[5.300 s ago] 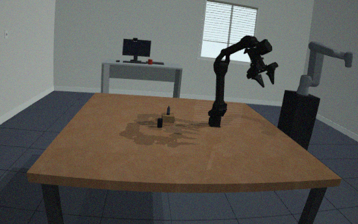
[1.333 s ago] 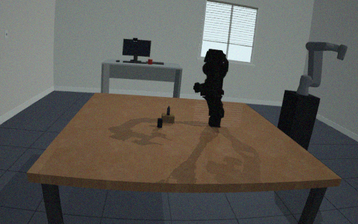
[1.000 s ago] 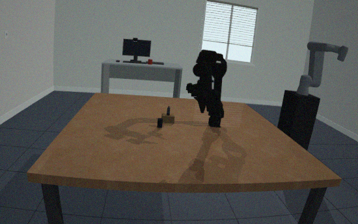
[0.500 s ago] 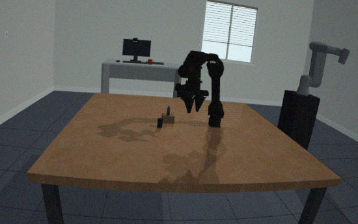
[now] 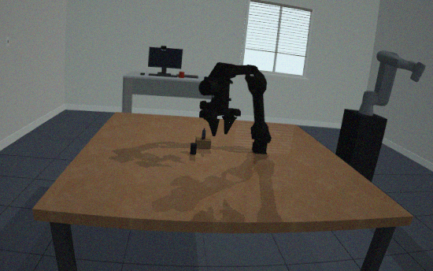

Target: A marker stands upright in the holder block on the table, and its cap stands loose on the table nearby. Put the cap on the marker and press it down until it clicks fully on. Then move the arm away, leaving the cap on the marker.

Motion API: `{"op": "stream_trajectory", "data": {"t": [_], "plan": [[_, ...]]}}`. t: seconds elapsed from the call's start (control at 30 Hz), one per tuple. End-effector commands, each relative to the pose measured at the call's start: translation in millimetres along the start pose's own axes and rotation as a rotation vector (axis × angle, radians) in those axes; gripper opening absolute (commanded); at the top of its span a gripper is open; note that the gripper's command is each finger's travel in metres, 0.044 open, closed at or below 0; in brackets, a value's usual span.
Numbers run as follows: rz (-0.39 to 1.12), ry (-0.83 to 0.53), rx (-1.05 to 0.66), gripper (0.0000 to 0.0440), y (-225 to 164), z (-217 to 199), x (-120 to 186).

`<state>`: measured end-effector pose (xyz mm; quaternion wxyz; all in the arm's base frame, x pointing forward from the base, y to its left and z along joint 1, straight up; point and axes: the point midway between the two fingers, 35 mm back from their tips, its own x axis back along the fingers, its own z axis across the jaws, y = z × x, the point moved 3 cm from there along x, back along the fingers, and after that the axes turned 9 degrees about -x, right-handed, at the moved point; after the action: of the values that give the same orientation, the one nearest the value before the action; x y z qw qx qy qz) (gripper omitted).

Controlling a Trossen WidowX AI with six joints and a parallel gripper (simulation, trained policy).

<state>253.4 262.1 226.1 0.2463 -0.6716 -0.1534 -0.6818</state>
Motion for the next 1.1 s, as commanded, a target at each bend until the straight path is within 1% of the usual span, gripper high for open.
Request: {"op": "stream_trajectory", "data": {"t": [0.0, 1.07], "plan": [[-0.017, -0.006, -0.024, 0.0332, 16, 3, -1], [-0.096, -0.054, -0.209, 0.0327, 127, 14, -15]]}}
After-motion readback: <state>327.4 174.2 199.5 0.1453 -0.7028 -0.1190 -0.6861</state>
